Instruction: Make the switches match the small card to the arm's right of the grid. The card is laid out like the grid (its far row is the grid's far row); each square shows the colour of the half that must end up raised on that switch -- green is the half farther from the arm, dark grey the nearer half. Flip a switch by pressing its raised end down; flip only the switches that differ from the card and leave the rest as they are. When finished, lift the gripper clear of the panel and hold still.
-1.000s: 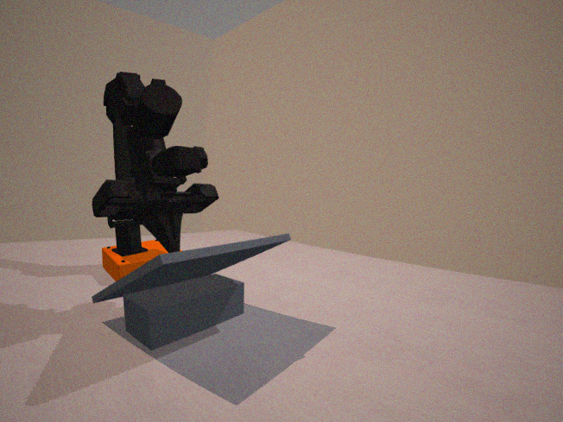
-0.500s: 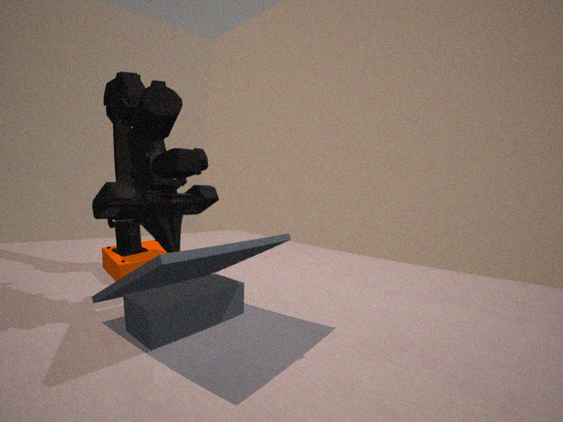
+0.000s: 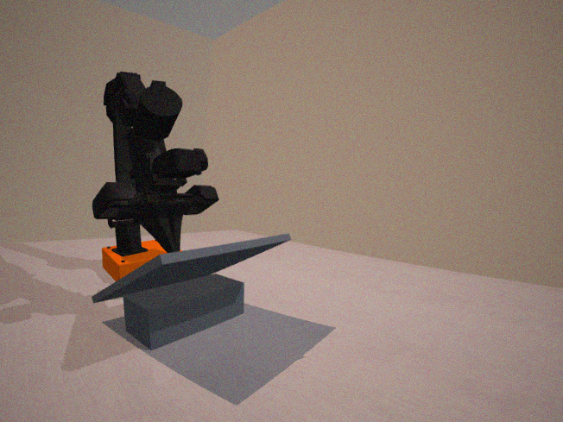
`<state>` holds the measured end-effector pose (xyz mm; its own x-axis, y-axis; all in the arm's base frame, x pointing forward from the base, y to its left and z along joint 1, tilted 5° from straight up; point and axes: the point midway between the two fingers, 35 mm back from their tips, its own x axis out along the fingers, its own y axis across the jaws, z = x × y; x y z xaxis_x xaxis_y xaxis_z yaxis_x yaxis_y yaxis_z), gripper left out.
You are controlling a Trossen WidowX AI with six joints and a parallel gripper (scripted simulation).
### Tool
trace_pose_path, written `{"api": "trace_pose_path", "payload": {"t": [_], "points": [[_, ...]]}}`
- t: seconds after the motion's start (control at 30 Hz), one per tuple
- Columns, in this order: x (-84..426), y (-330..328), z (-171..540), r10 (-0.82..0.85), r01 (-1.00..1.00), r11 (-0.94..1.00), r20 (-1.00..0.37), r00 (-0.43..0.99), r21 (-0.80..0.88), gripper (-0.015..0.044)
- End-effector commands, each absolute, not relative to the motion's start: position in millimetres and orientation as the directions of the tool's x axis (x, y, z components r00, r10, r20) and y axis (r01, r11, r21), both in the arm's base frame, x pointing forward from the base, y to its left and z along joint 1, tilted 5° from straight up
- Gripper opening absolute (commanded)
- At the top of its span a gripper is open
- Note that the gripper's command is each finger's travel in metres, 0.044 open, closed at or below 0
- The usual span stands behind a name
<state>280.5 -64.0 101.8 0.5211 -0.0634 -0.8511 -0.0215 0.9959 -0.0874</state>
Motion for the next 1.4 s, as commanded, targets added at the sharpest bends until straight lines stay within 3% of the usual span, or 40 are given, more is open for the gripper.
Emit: {"api": "trace_pose_path", "payload": {"t": [0.0, 1.37], "points": [[280.6, -64.1, 100.6, -0.063, -0.020, 0.996, -0.852, 0.519, -0.086, 0.0000], [283.3, -64.4, 95.9, -0.063, -0.020, 0.996, -0.852, 0.519, -0.086, 0.0000]]}}
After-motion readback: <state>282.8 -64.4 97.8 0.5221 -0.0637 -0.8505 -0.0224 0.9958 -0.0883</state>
